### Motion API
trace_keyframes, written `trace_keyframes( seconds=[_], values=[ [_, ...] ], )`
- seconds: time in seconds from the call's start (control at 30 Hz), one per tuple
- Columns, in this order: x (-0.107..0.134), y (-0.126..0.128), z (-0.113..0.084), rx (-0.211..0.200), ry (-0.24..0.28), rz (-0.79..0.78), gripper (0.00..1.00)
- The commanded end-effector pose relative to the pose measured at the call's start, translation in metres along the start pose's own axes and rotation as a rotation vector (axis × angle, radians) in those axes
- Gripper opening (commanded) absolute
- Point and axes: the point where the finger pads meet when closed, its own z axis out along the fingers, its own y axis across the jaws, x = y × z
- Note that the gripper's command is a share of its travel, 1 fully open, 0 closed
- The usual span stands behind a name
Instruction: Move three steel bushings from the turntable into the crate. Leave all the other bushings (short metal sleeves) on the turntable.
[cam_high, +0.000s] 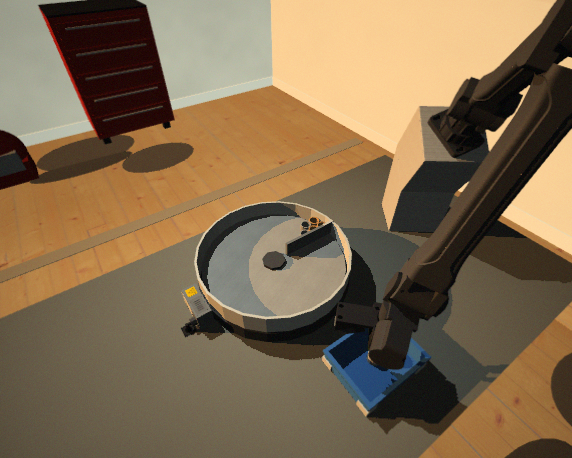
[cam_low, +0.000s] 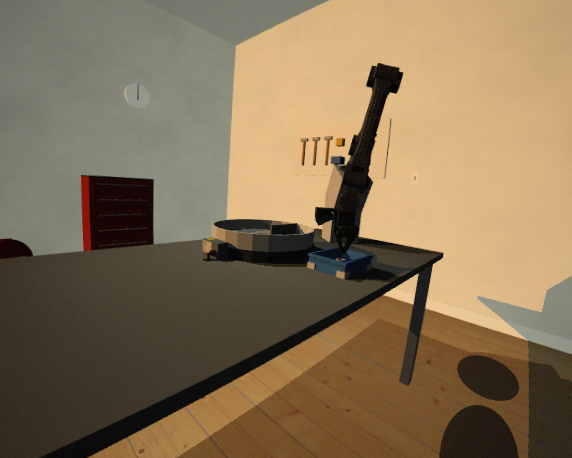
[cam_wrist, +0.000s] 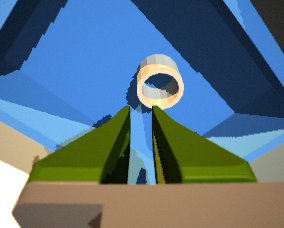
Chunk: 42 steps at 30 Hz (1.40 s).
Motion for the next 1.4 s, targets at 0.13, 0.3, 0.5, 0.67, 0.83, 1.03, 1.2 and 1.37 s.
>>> trace_keyframes(
  seconds=[0.13,0.3,0.5,0.67,0.83,1.03,1.2,1.37],
  values=[
    [-0.008,0.012,-0.055,-0.036,-0.013,-0.005,0.14],
    [-0.008,0.011,-0.073,-0.036,-0.013,-0.005,0.14],
    [-0.008,0.010,-0.081,-0.035,-0.014,-0.005,0.14],
    [-0.008,0.015,-0.085,-0.047,-0.017,-0.006,0.14],
    [-0.008,0.017,-0.085,-0.051,-0.017,-0.008,0.14],
    [-0.008,0.017,-0.085,-0.051,-0.017,-0.008,0.14],
    [-0.008,0.017,-0.085,-0.051,-0.017,-0.008,0.14],
    [-0.008,0.017,-0.085,-0.051,-0.017,-0.008,0.14]
  ],
)
